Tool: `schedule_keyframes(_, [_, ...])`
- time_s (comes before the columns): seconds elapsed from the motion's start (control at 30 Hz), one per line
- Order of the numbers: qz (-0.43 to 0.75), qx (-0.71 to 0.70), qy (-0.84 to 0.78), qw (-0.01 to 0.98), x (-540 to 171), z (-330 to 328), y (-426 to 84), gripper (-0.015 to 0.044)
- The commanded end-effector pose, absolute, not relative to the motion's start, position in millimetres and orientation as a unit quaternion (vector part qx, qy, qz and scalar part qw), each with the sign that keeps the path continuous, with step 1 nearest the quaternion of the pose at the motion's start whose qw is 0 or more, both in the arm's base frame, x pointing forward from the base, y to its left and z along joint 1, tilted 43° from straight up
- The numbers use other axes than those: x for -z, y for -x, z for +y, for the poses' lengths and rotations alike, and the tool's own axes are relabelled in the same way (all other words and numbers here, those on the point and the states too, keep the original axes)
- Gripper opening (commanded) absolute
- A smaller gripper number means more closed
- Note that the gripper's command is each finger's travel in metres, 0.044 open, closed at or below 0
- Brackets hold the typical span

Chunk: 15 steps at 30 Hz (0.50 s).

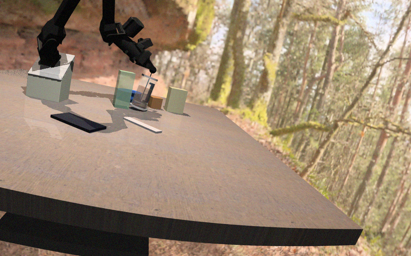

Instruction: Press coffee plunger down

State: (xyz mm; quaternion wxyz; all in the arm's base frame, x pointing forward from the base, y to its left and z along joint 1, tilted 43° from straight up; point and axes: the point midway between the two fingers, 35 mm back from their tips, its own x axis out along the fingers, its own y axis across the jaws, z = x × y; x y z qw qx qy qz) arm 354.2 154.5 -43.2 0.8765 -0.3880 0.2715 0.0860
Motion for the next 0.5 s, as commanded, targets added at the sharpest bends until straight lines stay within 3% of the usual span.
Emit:
schedule_keyframes(0.0, [0.271, -0.086, 0.388, 0.877, 43.2, 154.6, -354.1, 0.0118])
schedule_keyframes(0.4, [0.271, -0.086, 0.388, 0.877, 43.2, 154.6, -354.1, 0.0433])
schedule_keyframes(0.47, [0.271, -0.086, 0.388, 0.877, 43.2, 154.6, -354.1, 0.044])
